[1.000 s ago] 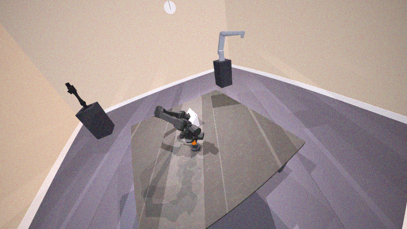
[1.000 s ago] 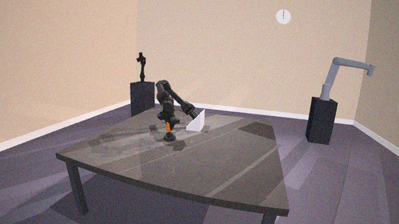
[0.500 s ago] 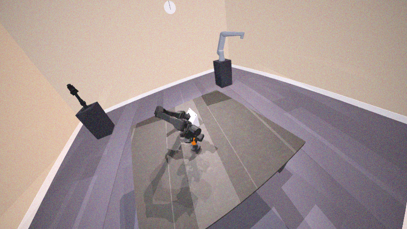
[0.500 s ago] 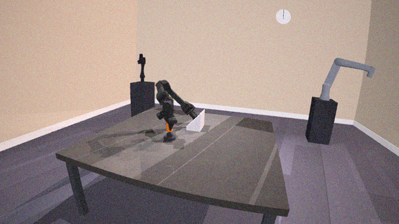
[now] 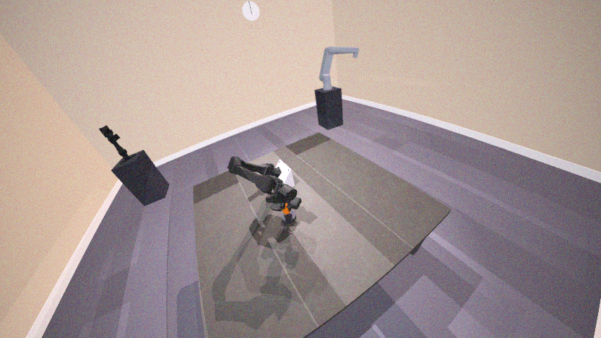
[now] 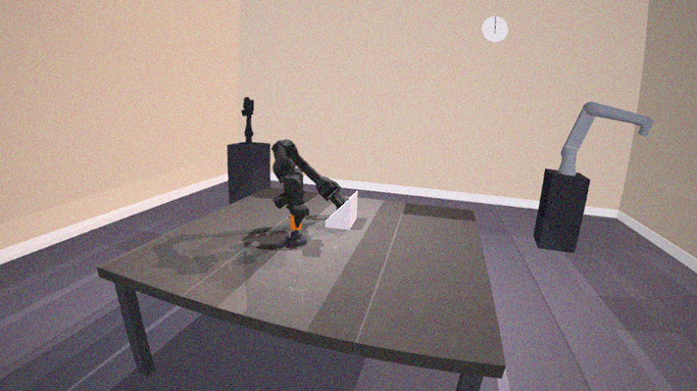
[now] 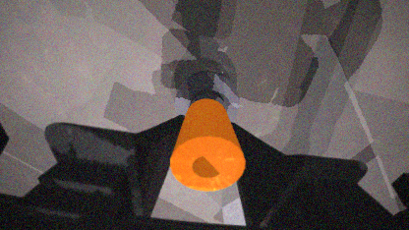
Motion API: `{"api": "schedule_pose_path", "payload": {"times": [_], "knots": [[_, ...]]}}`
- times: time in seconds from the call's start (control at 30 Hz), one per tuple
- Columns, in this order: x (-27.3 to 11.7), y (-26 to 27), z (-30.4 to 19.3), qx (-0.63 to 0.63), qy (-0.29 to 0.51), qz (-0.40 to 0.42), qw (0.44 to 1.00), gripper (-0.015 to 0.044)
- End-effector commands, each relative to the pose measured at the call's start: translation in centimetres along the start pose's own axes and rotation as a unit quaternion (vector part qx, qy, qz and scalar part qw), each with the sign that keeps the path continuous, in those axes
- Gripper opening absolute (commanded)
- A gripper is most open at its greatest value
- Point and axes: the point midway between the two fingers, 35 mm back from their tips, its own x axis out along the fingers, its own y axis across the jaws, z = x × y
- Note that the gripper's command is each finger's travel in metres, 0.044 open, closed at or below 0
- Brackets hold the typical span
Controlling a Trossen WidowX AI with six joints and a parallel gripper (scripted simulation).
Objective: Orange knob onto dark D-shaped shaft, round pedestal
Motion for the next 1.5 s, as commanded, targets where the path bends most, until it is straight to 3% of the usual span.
{"api": "schedule_pose_path", "payload": {"times": [0.0, 0.93, 1.17, 1.47], "knots": [[0.05, -0.04, -0.19, 0.001, 0.0, 0.001, 1.0, 0.0], [-0.22, -0.13, -0.23, 0.001, 0.0, 0.001, 1.0, 0.0], [-0.26, -0.01, -0.09, 0.1, 0.0, 0.001, 0.995, 0.0], [0.18, 0.11, 0.09, 0.105, 0.0, 0.001, 0.994, 0.0]]}}
